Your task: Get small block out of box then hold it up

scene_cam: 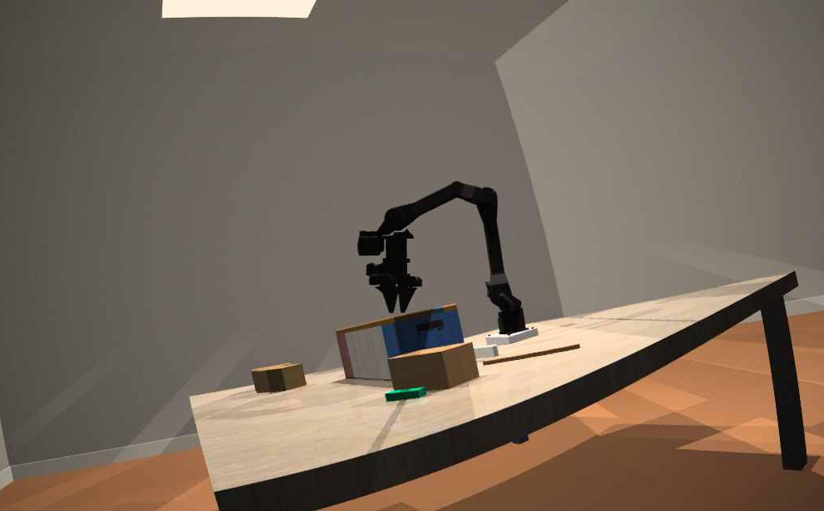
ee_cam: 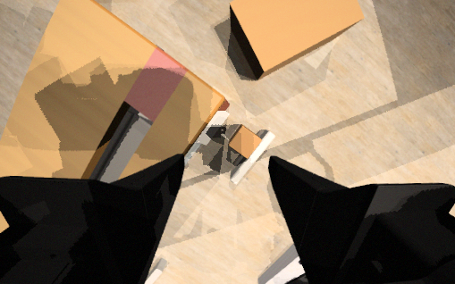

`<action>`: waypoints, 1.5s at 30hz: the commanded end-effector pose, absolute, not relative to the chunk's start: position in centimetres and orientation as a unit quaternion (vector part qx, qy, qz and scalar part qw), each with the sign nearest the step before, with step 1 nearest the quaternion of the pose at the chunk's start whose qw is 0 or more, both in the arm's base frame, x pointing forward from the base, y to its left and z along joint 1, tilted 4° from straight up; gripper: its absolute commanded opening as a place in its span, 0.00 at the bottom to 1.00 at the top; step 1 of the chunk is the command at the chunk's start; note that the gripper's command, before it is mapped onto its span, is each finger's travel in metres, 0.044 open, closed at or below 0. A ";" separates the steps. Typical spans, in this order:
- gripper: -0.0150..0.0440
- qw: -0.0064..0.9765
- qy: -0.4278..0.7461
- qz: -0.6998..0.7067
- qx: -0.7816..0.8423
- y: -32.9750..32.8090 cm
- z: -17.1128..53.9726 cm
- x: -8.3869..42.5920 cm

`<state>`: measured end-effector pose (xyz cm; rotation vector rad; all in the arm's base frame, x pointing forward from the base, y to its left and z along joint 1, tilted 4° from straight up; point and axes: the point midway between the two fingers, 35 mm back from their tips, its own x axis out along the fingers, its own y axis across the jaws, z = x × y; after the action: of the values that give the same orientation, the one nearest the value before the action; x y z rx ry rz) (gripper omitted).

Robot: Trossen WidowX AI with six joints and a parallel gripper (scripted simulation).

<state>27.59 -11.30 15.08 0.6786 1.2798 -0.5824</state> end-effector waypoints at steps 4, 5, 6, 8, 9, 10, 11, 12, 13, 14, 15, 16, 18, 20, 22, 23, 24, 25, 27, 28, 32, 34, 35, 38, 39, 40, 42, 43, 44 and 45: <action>0.74 0.449 0.352 -0.463 0.678 -11.9 16.1 26.9; 0.74 0.430 0.339 -0.470 0.692 -11.9 16.1 26.9; 0.74 0.410 0.326 -0.477 0.706 -11.9 16.1 26.8; 0.74 0.370 0.299 -0.490 0.731 -12.0 16.2 26.8; 0.74 0.349 0.285 -0.495 0.743 -12.0 16.2 26.7; 0.74 0.328 0.271 -0.501 0.754 -12.1 16.2 26.7; 0.74 0.306 0.257 -0.506 0.765 -12.1 16.2 26.7; 0.74 0.283 0.242 -0.509 0.776 -12.1 16.3 26.6; 0.74 0.261 0.228 -0.513 0.785 -12.2 16.3 26.6; 0.74 0.239 0.214 -0.517 0.794 -12.2 16.3 26.5; 0.74 0.216 0.200 -0.520 0.802 -12.2 16.4 26.5; 0.74 0.193 0.186 -0.523 0.809 -12.3 16.4 26.5; 0.74 0.147 0.158 -0.528 0.821 -12.3 16.5 26.4; 0.74 0.100 0.129 -0.532 0.831 -12.4 16.5 26.3; 0.74 0.052 0.101 -0.533 0.838 -12.4 16.6 26.3; 0.74 0.029 0.087 -0.535 0.840 -12.5 16.6 26.3; 0.74 0.016 0.078 -0.535 0.841 -12.5 16.6 26.3; 0.74 0.013 0.077 -0.535 0.841 -12.5 16.6 26.3; 0.74 0.013 0.077 -0.535 0.841 -12.5 16.6 26.3; 0.74 0.013 0.077 -0.535 0.841 -12.5 16.6 26.3; 0.74 0.013 0.077 -0.535 0.841 -12.5 16.6 26.3; 0.74 0.013 0.077 -0.535 0.841 -12.5 16.6 26.3; 0.74 0.013 0.077 -0.535 0.841 -12.5 16.6 26.3; 0.74 0.013 0.077 -0.535 0.841 -12.5 16.6 26.3; 0.74 0.013 0.077 -0.535 0.841 -12.5 16.6 26.3; 0.74 0.013 0.077 -0.535 0.841 -12.5 16.6 26.3; 0.74 0.013 0.077 -0.535 0.841 -12.5 16.6 26.3; 0.74 0.013 0.077 -0.535 0.841 -12.5 16.6 26.3; 0.74 0.013 0.077 -0.535 0.841 -12.5 16.4 26.3; 0.74 0.013 0.077 -0.535 0.841 -12.5 15.7 26.4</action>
<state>26.27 -12.52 16.40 2.6061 0.2464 -1.6645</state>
